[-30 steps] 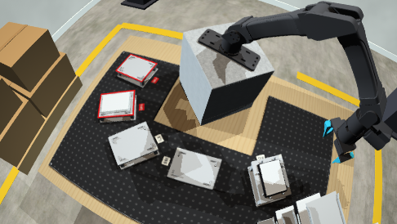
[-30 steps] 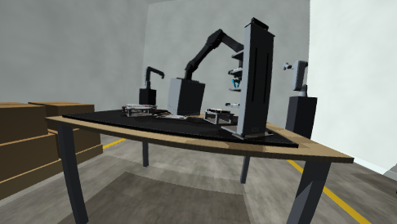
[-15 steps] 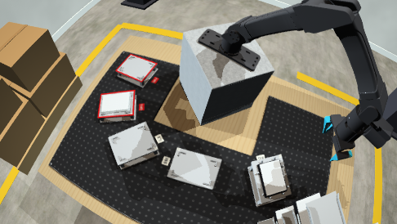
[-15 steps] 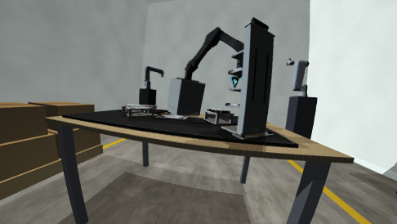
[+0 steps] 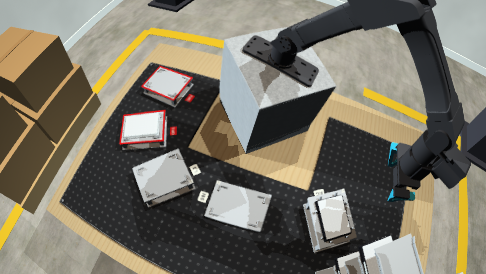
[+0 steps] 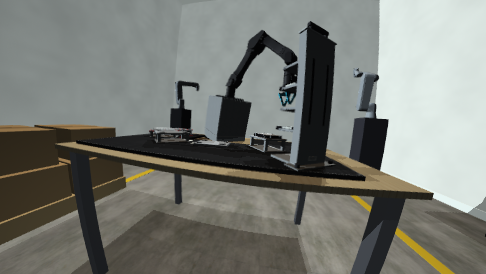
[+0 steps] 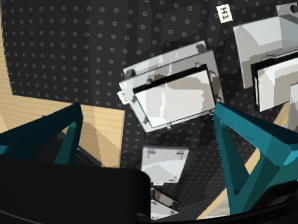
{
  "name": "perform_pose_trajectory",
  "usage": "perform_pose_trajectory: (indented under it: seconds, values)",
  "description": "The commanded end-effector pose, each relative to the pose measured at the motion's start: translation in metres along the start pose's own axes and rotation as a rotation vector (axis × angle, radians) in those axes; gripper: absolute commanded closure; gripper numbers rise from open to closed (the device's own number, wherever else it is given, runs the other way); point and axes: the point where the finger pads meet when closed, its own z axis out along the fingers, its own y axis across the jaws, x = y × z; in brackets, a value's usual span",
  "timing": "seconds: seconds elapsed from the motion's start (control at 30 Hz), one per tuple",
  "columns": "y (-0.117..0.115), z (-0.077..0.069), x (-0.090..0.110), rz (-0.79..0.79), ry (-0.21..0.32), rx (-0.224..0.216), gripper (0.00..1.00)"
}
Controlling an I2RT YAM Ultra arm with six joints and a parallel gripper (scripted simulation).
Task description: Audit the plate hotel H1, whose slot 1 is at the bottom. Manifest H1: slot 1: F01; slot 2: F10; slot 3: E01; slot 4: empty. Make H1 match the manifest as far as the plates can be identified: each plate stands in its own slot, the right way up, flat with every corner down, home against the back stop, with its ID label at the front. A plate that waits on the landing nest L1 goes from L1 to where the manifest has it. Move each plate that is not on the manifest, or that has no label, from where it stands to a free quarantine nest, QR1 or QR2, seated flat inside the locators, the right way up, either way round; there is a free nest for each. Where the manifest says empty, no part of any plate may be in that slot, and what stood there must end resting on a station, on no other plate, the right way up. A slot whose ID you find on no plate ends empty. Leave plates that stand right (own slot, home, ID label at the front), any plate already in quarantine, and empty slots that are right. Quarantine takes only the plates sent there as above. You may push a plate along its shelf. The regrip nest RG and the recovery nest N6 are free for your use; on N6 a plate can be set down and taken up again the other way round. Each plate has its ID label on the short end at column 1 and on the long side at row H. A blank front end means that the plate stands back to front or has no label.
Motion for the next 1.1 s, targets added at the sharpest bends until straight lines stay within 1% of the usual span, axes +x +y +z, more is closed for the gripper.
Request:
perform_pose_trajectory:
  seconds: [0.0,0.3,0.37,0.87,0.93,1.07]
  values:
    - [-0.01,-0.009,0.003,0.102,-0.03,0.018,0.0]
    - [-0.021,-0.009,0.031,0.312,-0.031,0.015,0.0]
    - [-0.021,-0.009,0.031,0.312,-0.031,0.015,0.0]
    - [-0.04,-0.008,0.078,0.662,-0.033,0.011,0.0]
    - [-0.04,-0.008,0.078,0.662,-0.033,0.011,0.0]
    - [-0.045,-0.007,0.09,0.755,-0.033,0.009,0.0]
